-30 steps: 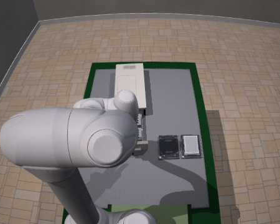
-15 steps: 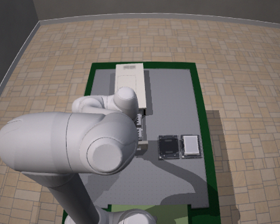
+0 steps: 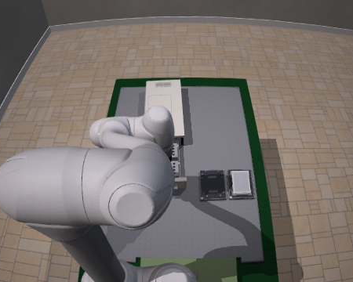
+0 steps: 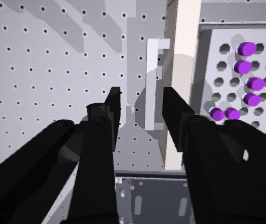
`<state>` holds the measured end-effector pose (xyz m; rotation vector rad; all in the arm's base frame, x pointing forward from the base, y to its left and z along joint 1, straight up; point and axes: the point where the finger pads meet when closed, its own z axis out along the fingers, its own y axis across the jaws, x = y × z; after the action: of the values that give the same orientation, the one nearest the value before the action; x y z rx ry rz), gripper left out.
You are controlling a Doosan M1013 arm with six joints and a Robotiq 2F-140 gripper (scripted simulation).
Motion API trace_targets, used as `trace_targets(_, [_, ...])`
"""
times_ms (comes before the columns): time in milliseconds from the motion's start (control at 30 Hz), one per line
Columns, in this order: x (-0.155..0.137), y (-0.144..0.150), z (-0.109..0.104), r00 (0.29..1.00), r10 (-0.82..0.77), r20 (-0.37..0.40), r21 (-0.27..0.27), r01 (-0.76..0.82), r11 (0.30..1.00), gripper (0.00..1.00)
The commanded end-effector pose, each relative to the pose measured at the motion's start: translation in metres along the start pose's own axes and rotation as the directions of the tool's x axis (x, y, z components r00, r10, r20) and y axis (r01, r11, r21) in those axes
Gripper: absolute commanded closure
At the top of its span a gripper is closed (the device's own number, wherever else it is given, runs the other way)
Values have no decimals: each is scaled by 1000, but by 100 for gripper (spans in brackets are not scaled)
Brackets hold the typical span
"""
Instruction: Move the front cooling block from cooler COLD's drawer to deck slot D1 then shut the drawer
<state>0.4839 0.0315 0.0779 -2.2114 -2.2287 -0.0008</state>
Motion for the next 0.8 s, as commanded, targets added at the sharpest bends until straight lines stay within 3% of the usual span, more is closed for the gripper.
trace_targets(0, [0,1,-5,1000,0,0,-1,0,1000,66])
trace_targets(767, [0,1,-33,1000,0,0,-1,0,1000,66])
